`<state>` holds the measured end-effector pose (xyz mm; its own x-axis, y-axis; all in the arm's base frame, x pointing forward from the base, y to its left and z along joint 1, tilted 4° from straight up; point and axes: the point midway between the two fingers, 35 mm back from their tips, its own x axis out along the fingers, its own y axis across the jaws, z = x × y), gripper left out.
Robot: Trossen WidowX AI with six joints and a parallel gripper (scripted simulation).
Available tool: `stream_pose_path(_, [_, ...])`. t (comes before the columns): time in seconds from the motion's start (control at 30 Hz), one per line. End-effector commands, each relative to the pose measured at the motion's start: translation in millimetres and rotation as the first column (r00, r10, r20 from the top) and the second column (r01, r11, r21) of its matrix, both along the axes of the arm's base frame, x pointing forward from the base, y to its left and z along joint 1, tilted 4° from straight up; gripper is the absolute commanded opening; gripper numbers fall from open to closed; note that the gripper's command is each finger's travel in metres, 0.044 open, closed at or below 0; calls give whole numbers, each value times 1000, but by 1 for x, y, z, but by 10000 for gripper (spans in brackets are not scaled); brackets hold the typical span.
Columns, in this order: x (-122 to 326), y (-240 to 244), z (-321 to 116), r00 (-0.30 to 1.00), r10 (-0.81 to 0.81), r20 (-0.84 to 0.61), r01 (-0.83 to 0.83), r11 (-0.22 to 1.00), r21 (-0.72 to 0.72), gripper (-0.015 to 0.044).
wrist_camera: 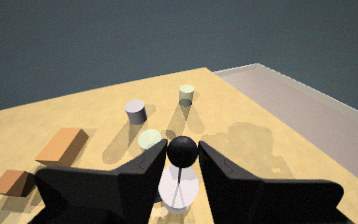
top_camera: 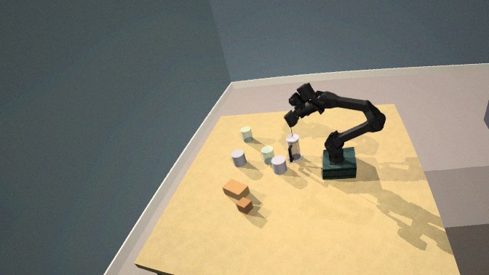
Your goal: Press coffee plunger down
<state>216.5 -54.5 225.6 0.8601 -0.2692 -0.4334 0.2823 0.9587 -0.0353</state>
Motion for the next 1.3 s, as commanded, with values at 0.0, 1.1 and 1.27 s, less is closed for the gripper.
stream_pose_path(0.0, [0,0,-1,1000,1,-1,-1,1000,-2,118])
stream_pose_path(1.1, [9,-4,-50,1000,1,-1,-1,1000,-2,118])
stream_pose_path(1.27, [11,-5,-58,1000,1,-1,-1,1000,-2,118])
